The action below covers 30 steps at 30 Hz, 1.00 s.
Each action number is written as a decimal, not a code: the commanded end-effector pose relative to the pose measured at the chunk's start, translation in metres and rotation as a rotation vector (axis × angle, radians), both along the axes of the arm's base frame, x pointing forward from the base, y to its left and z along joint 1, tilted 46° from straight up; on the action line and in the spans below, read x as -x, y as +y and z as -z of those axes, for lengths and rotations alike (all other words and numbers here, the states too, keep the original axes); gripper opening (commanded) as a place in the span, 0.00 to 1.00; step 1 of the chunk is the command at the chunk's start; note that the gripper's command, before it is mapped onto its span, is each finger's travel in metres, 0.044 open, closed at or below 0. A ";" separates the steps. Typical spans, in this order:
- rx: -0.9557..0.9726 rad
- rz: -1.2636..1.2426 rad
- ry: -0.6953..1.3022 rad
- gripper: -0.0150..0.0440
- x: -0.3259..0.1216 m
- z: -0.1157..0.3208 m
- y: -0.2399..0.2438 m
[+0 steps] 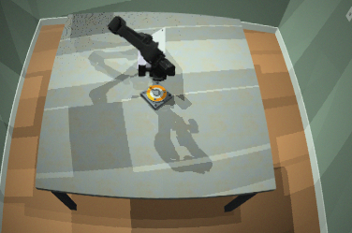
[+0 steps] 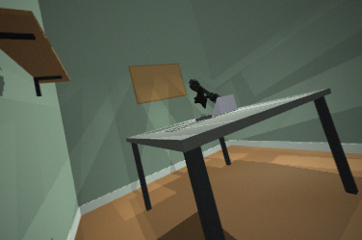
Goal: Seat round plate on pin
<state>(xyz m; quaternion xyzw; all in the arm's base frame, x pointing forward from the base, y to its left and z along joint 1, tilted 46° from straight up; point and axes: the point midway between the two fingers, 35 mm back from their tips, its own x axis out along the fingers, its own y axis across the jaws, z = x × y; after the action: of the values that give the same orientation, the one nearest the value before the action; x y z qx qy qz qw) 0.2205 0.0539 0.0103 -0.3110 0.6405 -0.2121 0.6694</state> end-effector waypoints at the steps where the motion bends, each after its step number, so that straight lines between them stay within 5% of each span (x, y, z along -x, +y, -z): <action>1: 0.036 0.015 -0.018 0.25 0.002 -0.006 -0.009; 13: 0.037 0.015 -0.019 0.25 -0.003 0.027 -0.043; 30: 0.038 0.015 -0.020 0.25 -0.015 0.015 -0.054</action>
<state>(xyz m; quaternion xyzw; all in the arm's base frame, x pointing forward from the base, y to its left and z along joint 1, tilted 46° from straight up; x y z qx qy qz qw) 0.2304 0.0038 -0.0095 -0.3143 0.6362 -0.2276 0.6668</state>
